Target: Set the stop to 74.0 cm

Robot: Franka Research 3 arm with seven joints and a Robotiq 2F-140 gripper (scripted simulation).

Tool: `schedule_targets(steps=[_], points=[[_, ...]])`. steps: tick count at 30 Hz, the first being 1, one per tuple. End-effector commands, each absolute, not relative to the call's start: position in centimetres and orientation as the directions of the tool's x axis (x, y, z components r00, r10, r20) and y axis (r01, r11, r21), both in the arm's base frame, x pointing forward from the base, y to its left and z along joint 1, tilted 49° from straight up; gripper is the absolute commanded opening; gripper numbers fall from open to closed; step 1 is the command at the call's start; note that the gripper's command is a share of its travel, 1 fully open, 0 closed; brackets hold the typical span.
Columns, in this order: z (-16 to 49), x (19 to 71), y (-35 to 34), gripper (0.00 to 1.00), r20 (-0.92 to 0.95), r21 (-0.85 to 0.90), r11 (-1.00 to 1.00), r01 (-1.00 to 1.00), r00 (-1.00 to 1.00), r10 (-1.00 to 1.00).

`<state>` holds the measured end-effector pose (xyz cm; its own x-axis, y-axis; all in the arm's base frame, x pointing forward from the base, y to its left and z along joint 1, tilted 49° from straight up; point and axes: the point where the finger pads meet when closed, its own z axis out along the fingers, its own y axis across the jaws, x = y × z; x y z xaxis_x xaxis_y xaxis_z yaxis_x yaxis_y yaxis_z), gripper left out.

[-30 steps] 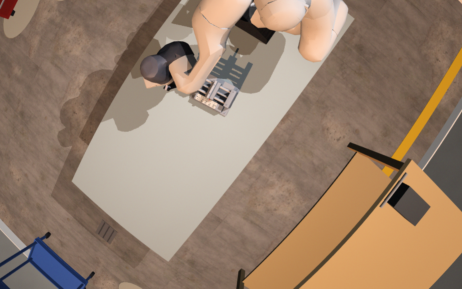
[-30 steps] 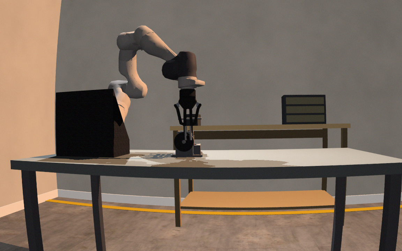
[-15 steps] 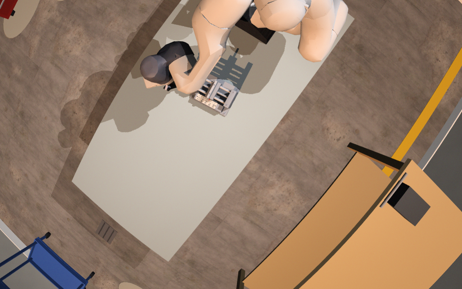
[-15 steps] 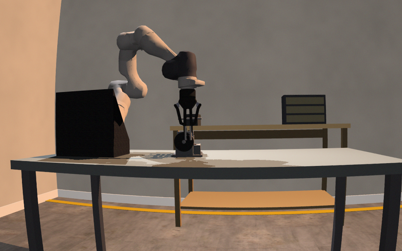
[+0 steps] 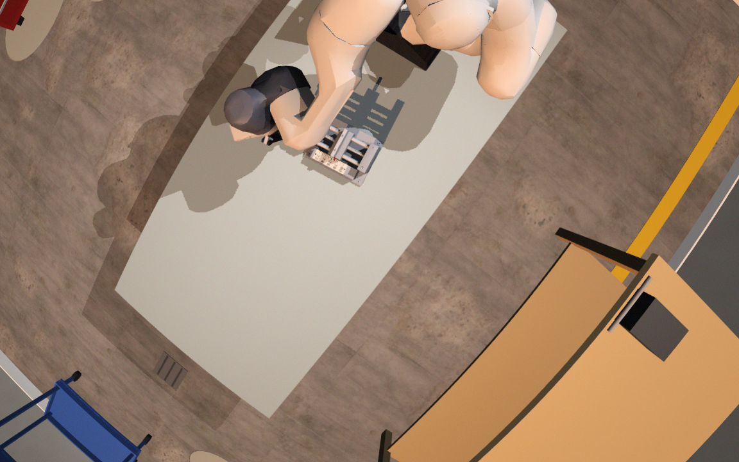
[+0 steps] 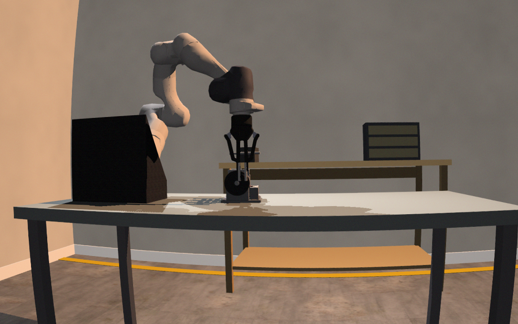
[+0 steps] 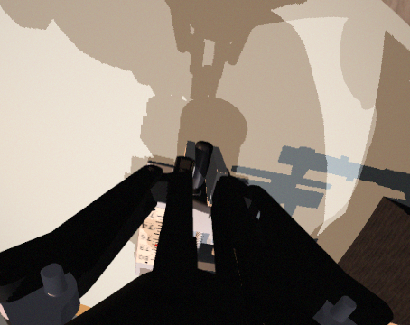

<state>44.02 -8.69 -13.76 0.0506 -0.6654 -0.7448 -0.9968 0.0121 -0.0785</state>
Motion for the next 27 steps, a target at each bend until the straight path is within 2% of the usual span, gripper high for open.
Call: schedule_targets(steps=[1,27], points=[[-13.71,43.68,-8.78,0.04,-0.746,-0.076,0.007,-0.997,0.052,-0.664],[-13.62,43.39,-8.9,0.04,-0.746,-0.076,0.007,-0.997,0.052,-0.664]])
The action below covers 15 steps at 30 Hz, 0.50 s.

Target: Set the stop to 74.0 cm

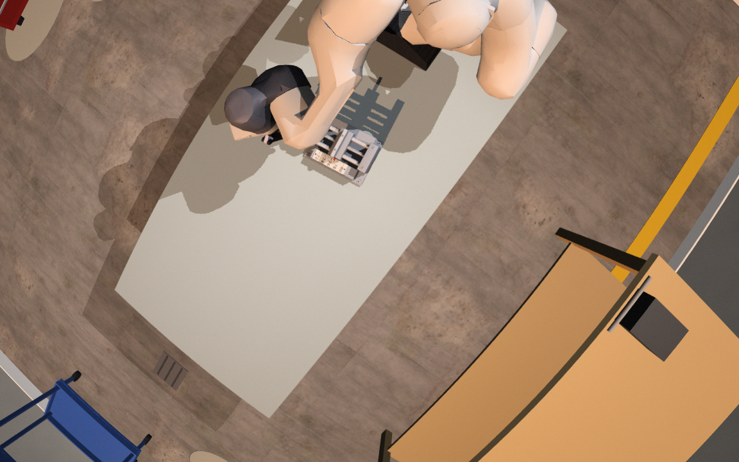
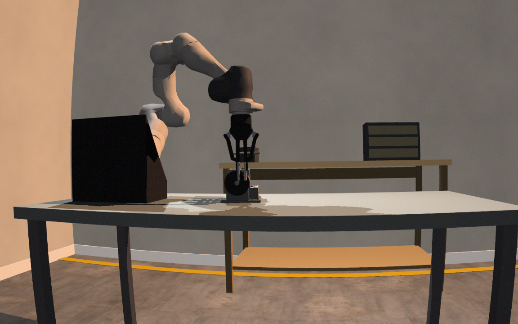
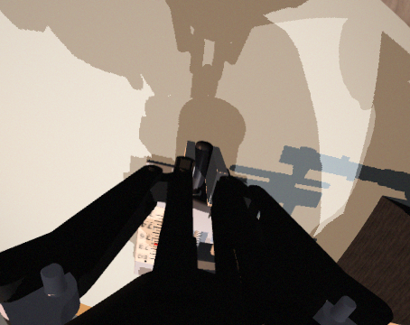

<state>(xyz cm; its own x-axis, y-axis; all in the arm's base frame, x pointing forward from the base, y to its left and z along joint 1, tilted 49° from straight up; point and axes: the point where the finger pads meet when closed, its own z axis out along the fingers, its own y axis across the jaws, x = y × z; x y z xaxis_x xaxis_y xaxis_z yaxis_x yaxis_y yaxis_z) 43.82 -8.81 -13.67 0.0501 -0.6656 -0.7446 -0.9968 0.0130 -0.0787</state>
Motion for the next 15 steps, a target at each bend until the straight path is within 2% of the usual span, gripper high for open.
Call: schedule_targets(steps=[1,15], points=[[-13.62,43.39,-8.9,0.04,-0.746,-0.076,0.007,-0.997,0.052,-0.664],[-13.5,42.89,-9.07,0.04,-0.746,-0.076,0.007,-0.997,0.052,-0.664]])
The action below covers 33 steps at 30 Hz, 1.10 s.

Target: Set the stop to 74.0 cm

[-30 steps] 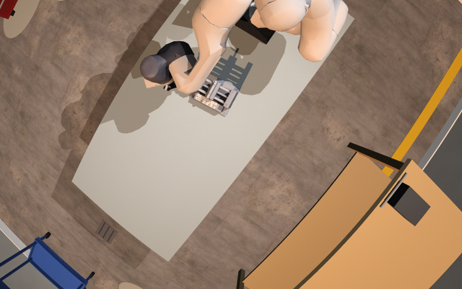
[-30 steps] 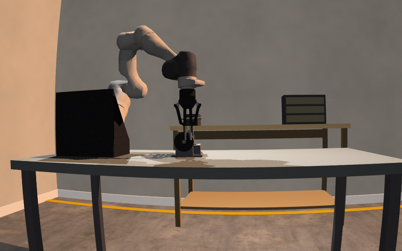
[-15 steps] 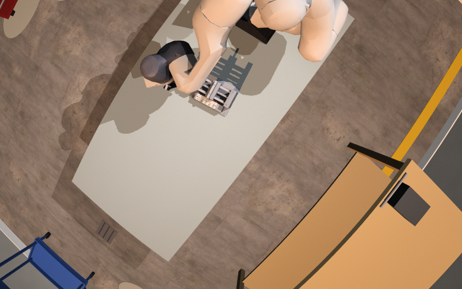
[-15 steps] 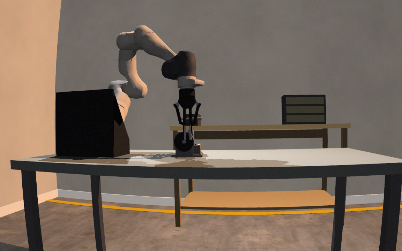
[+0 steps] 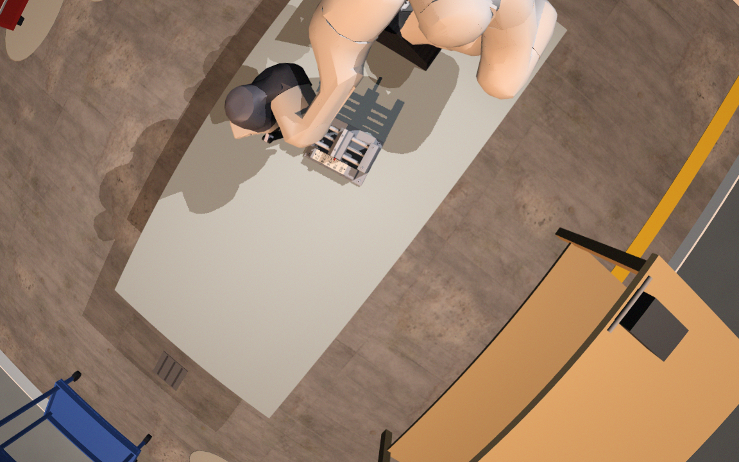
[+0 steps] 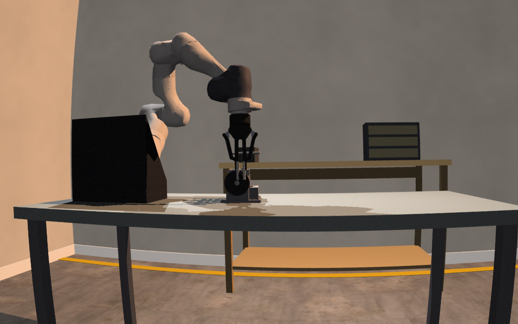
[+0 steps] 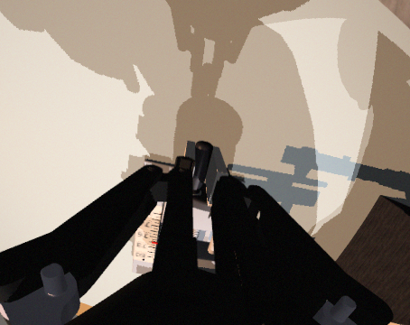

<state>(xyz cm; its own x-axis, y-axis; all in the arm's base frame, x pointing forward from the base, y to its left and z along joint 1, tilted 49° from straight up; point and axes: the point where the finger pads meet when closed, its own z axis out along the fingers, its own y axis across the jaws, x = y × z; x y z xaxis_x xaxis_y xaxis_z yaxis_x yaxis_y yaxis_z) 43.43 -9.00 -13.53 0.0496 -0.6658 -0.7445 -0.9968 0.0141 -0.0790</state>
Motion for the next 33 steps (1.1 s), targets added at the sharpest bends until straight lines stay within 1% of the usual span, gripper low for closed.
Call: schedule_targets(steps=[1,33], points=[[-13.5,42.8,-9.1,0.04,-0.746,-0.076,0.007,-0.997,0.052,-0.664],[-13.6,40.7,-9.1,0.04,-0.746,-0.076,0.007,-0.997,0.052,-0.664]])
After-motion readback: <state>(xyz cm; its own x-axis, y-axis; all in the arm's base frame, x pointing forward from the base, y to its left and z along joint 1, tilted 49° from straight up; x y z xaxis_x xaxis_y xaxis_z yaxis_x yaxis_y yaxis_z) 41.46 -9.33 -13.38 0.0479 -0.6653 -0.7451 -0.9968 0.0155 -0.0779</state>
